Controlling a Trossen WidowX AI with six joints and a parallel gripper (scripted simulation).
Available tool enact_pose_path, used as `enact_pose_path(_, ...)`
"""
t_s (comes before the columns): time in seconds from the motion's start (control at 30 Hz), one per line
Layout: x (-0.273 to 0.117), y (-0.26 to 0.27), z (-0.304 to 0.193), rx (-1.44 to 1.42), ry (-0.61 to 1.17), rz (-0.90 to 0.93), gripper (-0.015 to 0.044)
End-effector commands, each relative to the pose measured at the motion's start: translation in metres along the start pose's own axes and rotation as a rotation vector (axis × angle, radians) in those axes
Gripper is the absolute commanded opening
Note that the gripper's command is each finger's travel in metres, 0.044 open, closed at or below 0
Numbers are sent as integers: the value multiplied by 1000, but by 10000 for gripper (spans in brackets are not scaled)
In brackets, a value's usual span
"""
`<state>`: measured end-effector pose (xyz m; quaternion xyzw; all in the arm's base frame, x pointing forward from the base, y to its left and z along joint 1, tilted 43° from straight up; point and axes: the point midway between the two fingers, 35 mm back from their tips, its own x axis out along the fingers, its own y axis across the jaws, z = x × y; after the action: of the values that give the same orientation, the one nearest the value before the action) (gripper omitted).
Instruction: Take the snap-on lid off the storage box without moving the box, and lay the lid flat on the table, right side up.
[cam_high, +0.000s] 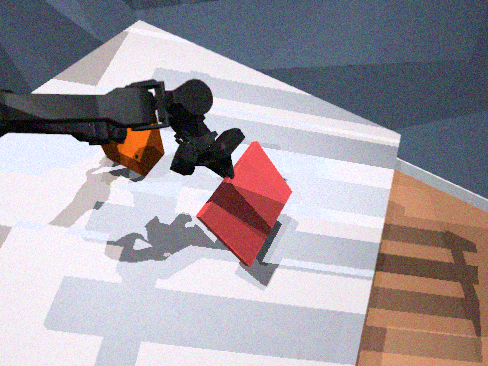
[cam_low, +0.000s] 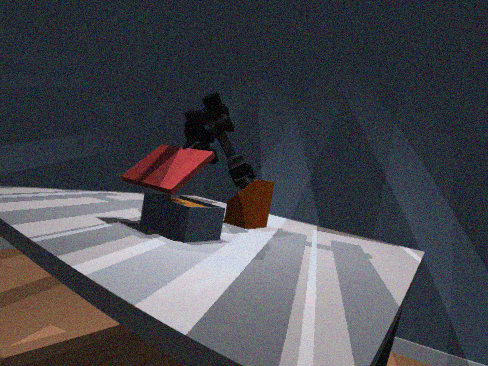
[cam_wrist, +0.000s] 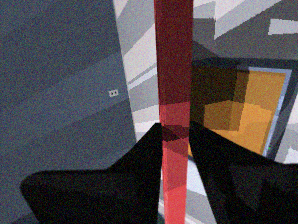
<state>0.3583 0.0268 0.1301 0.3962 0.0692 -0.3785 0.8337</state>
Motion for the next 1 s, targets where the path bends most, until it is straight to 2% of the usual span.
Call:
enact_pose_path(0.0,-3,1,9,3,5,8,0)
enact_pose_path(0.97,-7,-4,67,1,4,8,0)
